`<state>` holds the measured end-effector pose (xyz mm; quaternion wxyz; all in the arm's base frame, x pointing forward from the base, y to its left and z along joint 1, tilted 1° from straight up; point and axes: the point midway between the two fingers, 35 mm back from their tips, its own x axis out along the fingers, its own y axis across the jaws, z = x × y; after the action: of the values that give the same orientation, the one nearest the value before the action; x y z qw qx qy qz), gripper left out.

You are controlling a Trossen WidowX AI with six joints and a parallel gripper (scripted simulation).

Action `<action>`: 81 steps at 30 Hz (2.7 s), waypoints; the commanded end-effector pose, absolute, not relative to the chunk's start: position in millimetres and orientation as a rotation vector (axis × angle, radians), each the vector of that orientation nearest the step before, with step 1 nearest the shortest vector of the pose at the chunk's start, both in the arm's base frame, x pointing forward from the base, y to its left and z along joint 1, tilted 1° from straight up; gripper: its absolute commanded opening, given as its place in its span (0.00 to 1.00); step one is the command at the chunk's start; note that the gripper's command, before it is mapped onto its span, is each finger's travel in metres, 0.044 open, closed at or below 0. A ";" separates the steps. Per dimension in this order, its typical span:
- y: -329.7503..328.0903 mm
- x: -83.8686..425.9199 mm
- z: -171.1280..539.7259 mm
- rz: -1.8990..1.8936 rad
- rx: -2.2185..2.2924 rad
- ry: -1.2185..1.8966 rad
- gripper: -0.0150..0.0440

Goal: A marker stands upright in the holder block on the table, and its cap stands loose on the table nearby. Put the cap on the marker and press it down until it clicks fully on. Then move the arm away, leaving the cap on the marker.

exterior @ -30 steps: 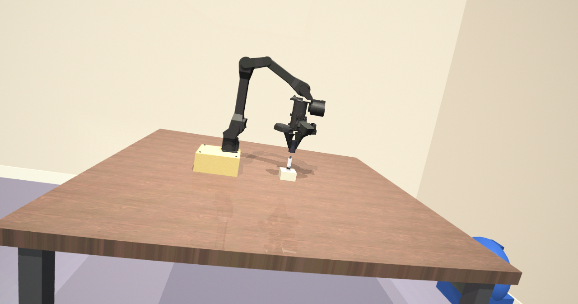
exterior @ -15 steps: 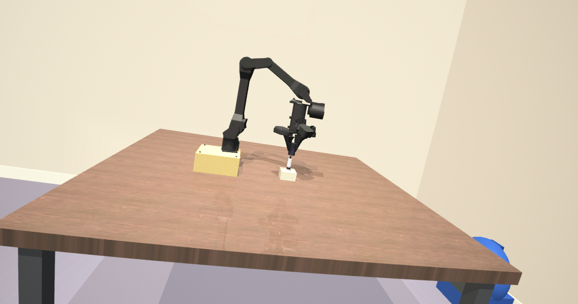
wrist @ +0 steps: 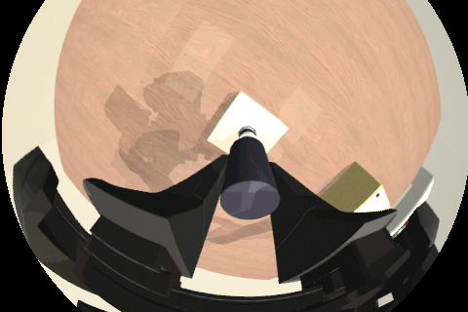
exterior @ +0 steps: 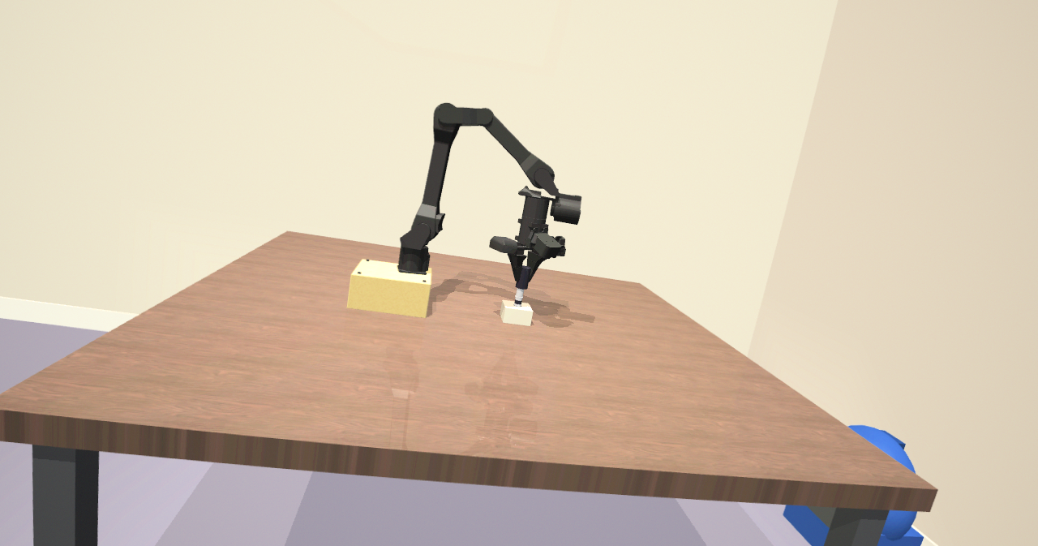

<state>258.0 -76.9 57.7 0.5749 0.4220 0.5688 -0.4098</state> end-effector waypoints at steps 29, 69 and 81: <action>-76.3 256.8 35.4 -0.960 0.988 1.335 0.65; -73.3 254.7 100.7 -0.101 0.116 1.553 0.25; -73.3 254.7 98.4 -0.101 0.116 1.553 0.25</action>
<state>254.6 -73.2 100.2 0.7100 0.0563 0.7002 -0.0484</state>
